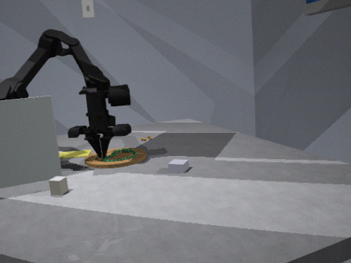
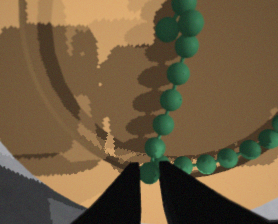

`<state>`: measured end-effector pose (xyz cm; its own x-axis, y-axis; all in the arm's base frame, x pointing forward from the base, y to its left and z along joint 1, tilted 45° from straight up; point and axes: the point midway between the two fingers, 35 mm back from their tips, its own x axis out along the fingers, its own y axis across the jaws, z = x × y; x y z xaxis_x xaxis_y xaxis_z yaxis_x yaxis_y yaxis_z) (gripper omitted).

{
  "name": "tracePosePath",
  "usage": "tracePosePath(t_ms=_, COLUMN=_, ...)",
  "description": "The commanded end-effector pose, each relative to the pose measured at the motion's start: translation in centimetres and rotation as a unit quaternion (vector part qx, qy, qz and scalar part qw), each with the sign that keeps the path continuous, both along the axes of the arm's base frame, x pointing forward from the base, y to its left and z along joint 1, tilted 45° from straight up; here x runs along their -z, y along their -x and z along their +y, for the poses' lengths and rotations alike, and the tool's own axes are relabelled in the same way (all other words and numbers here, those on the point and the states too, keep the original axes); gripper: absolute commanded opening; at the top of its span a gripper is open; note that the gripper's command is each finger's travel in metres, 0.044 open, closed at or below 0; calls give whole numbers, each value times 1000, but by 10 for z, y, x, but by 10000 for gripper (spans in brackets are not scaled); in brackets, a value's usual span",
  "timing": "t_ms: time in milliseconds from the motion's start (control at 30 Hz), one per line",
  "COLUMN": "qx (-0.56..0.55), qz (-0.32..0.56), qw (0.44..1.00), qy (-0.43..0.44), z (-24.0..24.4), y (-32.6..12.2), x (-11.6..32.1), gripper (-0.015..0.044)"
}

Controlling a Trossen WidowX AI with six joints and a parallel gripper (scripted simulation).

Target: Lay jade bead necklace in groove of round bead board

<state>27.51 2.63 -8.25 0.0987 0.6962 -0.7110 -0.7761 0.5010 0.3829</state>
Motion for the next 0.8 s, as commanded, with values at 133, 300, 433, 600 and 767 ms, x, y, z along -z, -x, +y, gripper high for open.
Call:
tracePosePath(t_ms=133, qx=-2, qz=0, qw=1000, qy=-2, z=6, y=2, x=5, gripper=0)
tracePosePath(t_ms=300, qx=-2, qz=0, qw=1000, qy=-2, z=6, y=2, x=5, gripper=0)
tracePosePath(t_ms=433, qx=-2, qz=-5, qw=1000, qy=0, z=3, y=-1, x=4, gripper=53)
tracePosePath(t_ms=600, qx=-2, qz=-5, qw=1000, qy=0, z=3, y=-1, x=4, gripper=184)
tracePosePath(t_ms=767, qx=-2, qz=-5, qw=1000, qy=0, z=3, y=-1, x=4, gripper=315)
